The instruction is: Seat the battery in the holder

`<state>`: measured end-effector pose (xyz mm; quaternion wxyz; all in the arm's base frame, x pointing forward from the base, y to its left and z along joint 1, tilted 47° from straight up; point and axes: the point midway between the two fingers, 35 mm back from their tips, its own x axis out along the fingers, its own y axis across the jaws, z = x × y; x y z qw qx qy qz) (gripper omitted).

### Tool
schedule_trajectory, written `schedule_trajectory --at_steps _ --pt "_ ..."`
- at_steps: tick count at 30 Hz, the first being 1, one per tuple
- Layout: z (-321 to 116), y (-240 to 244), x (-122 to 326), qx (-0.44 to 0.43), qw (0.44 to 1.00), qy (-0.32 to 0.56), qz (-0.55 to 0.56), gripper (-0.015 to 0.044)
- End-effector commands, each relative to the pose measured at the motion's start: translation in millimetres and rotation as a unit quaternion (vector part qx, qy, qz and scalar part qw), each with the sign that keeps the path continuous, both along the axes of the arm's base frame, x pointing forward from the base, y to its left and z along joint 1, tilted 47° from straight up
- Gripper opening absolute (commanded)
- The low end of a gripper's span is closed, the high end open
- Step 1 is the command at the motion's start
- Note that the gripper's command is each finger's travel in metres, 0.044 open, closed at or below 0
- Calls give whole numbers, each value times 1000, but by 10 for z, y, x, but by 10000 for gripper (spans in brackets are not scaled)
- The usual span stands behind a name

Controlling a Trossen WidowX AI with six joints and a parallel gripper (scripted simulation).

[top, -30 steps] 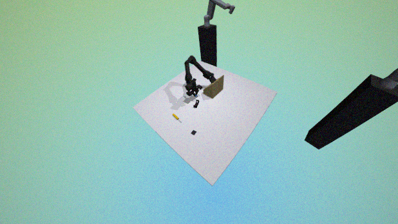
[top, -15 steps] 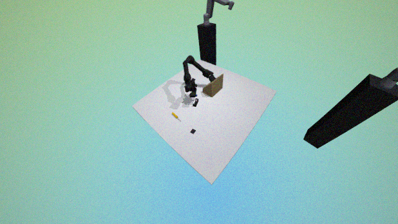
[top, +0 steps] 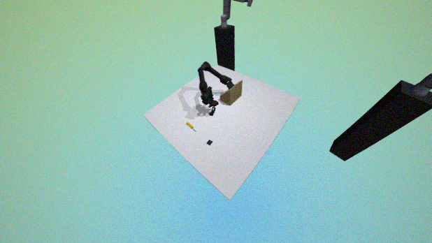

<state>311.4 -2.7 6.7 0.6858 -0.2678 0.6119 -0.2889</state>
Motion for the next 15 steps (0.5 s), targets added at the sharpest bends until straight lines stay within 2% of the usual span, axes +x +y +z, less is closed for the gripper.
schedule_trajectory --at_steps 1,6,15 --pt "-61 108 71 -11 987 114 108 81" --pt "-108 177 121 -22 962 197 187 81" --pt "-107 178 124 -26 961 198 190 81"
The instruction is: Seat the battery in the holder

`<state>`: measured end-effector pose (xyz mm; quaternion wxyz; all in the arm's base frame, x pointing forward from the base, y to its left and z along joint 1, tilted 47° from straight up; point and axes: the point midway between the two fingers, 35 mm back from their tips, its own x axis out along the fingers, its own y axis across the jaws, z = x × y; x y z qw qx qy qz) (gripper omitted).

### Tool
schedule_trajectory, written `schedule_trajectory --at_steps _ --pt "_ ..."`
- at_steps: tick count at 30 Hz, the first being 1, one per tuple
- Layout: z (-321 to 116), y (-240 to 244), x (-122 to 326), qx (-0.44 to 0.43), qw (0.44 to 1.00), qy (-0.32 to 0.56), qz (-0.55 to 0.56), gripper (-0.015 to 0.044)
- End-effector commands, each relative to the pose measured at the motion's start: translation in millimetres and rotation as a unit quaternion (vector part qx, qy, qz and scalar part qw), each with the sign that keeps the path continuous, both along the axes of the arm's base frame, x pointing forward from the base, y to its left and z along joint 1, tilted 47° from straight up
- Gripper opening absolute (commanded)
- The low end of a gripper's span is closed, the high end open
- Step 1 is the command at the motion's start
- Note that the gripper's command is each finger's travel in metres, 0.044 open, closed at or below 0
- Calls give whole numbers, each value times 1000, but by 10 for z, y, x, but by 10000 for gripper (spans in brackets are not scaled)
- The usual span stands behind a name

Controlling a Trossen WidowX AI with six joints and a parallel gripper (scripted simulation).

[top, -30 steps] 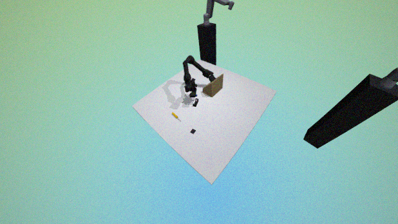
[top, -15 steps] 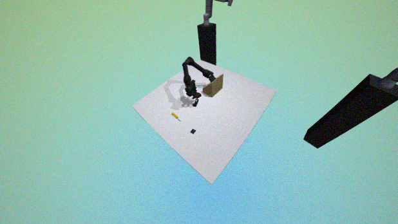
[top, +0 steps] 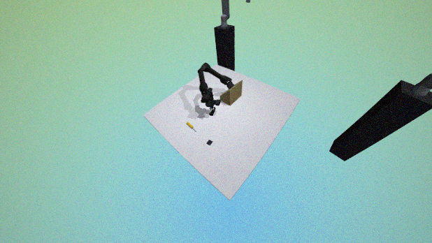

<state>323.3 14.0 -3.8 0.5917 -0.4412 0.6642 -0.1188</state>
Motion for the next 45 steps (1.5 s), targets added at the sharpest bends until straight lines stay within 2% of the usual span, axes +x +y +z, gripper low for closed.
schedule_trajectory --at_steps 1,18,45 --pt "-6 10 6 0 1000 9 10 81" --pt "-255 -184 72 51 996 -43 66 81" --pt "-370 -334 68 95 984 -90 119 81"
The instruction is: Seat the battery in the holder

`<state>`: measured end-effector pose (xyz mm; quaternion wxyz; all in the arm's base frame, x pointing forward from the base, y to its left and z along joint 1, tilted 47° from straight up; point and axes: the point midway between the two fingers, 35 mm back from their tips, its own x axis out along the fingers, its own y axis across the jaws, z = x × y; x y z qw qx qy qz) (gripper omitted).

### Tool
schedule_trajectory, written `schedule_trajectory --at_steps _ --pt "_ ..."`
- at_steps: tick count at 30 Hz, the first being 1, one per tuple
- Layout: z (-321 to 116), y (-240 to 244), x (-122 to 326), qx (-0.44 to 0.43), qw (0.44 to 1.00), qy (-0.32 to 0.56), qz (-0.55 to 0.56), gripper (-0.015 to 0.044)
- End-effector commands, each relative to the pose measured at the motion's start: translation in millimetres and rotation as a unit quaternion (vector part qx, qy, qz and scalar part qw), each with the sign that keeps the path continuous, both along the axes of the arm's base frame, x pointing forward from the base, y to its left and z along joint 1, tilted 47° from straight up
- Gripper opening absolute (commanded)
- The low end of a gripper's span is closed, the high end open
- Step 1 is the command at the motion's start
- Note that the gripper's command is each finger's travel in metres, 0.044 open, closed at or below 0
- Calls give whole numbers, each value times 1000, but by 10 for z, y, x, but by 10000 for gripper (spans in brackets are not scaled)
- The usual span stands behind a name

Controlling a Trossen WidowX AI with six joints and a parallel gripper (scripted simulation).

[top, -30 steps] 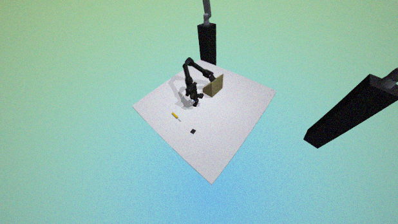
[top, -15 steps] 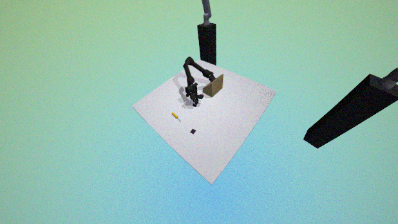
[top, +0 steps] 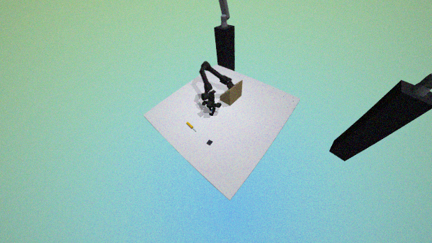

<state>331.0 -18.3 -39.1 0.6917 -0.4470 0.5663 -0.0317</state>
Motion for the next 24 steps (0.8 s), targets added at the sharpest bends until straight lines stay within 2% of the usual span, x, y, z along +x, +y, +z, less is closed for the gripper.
schedule_trajectory --at_steps 1,24 --pt "-20 -16 -10 10 1000 -7 11 81" --pt "-32 -113 -57 46 996 -46 65 81"
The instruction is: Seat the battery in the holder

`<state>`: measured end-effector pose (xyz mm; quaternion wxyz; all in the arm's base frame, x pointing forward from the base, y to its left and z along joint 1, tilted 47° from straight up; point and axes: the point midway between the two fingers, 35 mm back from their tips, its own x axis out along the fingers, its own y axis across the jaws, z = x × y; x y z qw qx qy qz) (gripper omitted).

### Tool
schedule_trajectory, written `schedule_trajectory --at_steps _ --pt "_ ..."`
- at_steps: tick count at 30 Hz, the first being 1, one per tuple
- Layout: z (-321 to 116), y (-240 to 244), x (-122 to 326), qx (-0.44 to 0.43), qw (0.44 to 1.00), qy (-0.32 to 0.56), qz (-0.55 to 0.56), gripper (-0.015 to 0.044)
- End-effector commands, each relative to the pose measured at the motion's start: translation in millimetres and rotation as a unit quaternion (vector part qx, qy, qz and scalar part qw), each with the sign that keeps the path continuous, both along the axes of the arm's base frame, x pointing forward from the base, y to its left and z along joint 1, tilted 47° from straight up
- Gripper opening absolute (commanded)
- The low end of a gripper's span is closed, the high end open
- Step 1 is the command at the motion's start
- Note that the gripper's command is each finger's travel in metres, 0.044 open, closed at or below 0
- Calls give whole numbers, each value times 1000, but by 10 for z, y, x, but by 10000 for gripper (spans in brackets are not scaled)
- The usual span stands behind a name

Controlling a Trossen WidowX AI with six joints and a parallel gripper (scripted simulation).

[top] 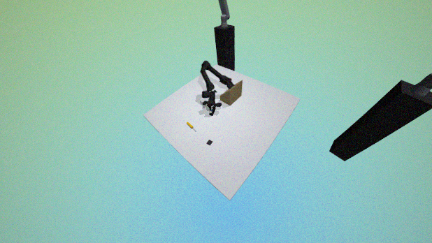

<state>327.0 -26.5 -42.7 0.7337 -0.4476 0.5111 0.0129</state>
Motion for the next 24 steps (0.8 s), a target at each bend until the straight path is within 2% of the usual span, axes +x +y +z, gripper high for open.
schedule_trajectory --at_steps 1,24 --pt "5 -32 -18 4 1000 -4 8 81" --pt "39 -124 -191 4 1000 -3 8 81"
